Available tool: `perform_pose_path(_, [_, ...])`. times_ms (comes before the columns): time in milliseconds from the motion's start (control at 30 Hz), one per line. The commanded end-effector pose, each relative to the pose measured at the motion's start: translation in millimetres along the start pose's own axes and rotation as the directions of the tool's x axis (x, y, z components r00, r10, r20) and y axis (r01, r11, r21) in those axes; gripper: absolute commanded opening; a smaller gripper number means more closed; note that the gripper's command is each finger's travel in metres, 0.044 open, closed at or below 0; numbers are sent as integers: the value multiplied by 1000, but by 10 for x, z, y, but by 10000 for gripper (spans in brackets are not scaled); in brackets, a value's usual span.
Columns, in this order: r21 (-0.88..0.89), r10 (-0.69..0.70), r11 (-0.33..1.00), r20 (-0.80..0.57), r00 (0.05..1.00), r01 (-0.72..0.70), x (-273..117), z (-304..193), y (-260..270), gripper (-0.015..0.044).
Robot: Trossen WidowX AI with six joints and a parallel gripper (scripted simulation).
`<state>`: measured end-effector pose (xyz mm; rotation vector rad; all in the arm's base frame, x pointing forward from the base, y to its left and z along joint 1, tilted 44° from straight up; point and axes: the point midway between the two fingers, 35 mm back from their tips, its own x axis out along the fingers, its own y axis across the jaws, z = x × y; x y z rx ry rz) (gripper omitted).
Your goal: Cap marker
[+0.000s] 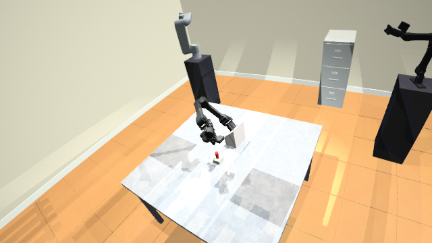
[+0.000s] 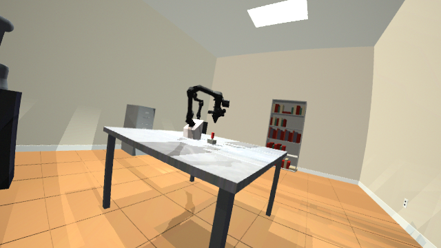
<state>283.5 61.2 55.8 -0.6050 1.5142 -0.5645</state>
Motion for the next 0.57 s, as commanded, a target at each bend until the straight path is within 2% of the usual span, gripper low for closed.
perform_pose_path(0, [5, 1, 1000, -8, 1000, -1, -22, -3, 0, 79])
perform_pose_path(433, [5, 1, 1000, -8, 1000, -1, -22, -3, 0, 420])
perform_pose_path(467, [5, 1, 1000, -8, 1000, -1, -22, -3, 0, 440])
perform_pose_path(533, [5, 1, 1000, -8, 1000, -1, -22, -3, 0, 440])
